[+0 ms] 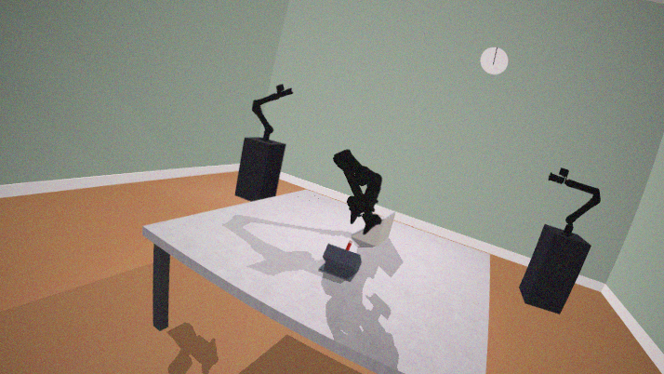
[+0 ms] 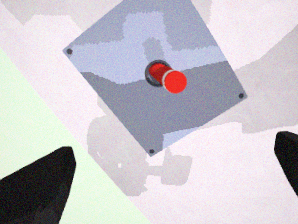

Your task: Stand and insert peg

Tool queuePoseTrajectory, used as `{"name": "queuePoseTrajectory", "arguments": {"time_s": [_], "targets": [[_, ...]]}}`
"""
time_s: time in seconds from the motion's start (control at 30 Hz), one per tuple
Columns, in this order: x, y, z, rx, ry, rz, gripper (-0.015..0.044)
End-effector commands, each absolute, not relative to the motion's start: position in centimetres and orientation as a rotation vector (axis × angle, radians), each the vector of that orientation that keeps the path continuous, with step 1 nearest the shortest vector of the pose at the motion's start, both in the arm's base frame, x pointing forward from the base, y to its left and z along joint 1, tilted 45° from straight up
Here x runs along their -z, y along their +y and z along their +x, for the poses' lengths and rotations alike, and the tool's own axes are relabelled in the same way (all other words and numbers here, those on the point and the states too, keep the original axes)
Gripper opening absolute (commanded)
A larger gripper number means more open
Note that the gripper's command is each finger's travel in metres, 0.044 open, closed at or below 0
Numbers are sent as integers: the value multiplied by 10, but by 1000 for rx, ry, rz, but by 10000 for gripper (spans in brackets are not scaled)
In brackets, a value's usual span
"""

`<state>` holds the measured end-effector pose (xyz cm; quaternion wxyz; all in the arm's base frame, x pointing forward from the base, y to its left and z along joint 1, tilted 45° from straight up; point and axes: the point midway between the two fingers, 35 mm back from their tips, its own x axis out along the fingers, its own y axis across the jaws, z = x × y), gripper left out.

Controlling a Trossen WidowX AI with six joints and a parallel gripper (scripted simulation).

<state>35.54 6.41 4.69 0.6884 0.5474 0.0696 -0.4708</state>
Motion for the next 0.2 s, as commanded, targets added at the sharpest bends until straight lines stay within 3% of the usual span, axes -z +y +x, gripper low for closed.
{"name": "queuePoseTrajectory", "arguments": {"time_s": [0.0, 0.17], "targets": [[-52, 68, 353, 1050, 147, 1229, 440], [-54, 71, 350, 1050, 148, 1229, 440]]}}
